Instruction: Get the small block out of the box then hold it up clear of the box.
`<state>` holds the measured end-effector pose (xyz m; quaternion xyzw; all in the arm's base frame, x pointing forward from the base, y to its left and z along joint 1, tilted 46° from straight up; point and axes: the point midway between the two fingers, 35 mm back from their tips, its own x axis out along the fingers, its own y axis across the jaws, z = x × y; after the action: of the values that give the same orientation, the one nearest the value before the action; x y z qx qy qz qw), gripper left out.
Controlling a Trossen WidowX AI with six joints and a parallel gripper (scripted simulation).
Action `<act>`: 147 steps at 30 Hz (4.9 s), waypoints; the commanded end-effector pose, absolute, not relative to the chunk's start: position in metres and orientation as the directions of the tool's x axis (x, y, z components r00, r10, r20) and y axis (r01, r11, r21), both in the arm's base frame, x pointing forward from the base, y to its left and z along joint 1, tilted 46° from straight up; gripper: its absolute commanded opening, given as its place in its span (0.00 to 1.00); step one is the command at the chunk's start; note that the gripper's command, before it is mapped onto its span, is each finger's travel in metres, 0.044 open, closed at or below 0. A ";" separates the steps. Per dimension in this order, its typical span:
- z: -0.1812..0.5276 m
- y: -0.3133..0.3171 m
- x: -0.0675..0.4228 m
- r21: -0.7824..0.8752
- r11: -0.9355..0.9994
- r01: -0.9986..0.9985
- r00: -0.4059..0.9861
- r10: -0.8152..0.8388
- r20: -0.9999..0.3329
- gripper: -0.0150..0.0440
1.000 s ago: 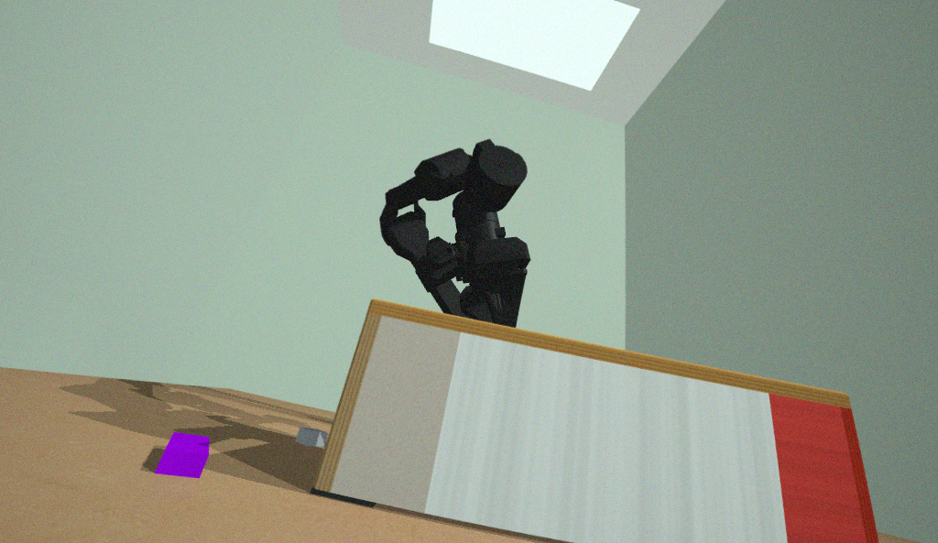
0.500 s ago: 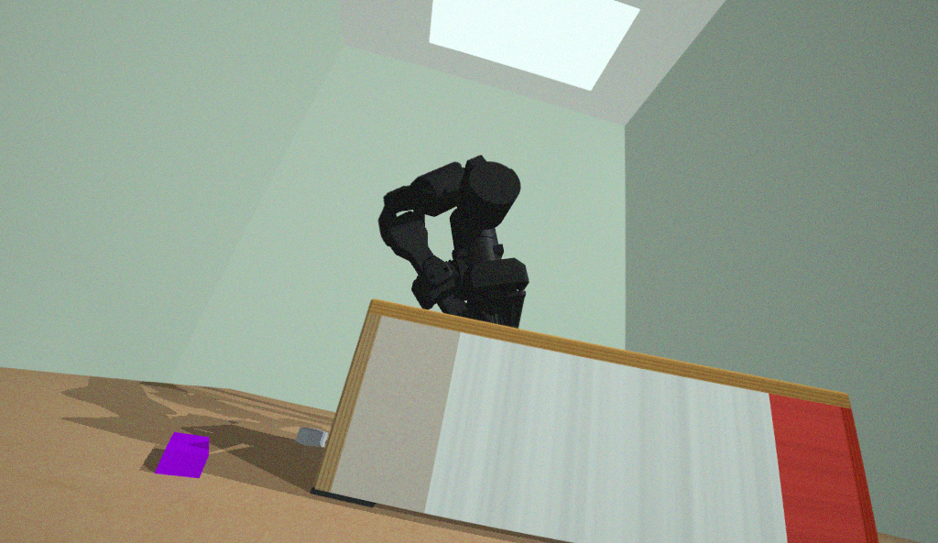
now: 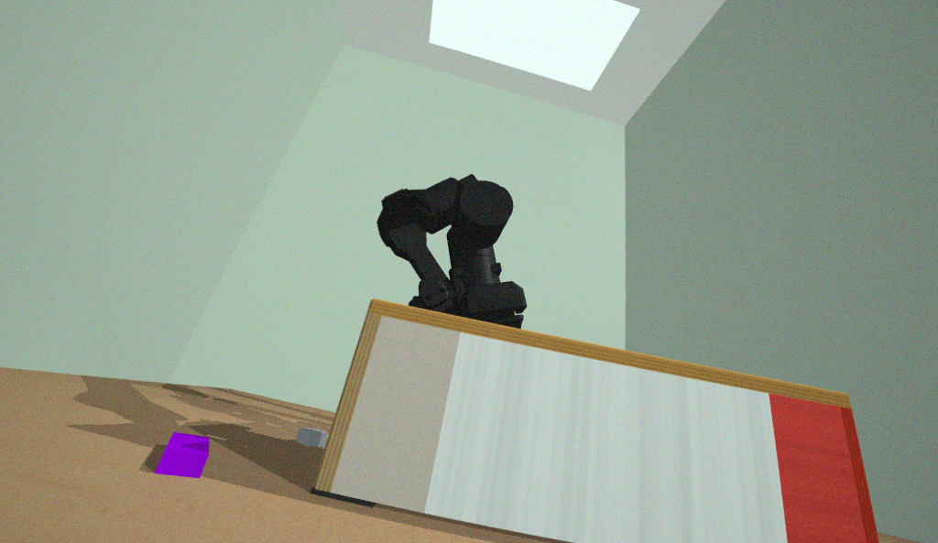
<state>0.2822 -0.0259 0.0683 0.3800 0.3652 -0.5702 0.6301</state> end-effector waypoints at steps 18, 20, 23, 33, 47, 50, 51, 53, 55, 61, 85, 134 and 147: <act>0.039 0.002 0.282 0.062 0.061 0.996 0.083 -0.440 -0.894 0.93; 0.035 0.006 0.282 0.062 0.061 0.996 0.083 -0.439 -0.894 0.93; 0.030 0.011 0.282 0.062 0.061 0.996 0.083 -0.439 -0.895 0.93; 0.012 0.028 0.282 0.062 0.061 0.996 0.083 -0.438 -0.895 0.93; 0.017 0.024 0.284 0.062 0.061 0.996 0.083 -0.439 -0.895 0.93; 0.017 0.024 0.284 0.062 0.061 0.996 0.083 -0.439 -0.895 0.93; 0.016 0.025 0.284 0.062 0.061 0.996 0.083 -0.439 -0.895 0.93; 0.014 0.027 0.284 0.062 0.061 0.996 0.083 -0.438 -0.895 0.93; 0.012 0.029 0.284 0.062 0.061 0.996 0.083 -0.438 -0.895 0.93; 0.008 0.033 0.284 0.062 0.061 0.996 0.083 -0.438 -0.895 0.93; 0.003 0.037 0.284 0.062 0.061 0.996 0.083 -0.438 -0.895 0.93; -0.011 0.051 0.284 0.063 0.061 0.996 0.083 -0.437 -0.896 0.93; -0.020 0.060 0.284 0.063 0.061 0.996 0.083 -0.437 -0.896 0.93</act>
<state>0.2843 0.0558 -0.0163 0.3808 0.3653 -0.5695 0.6302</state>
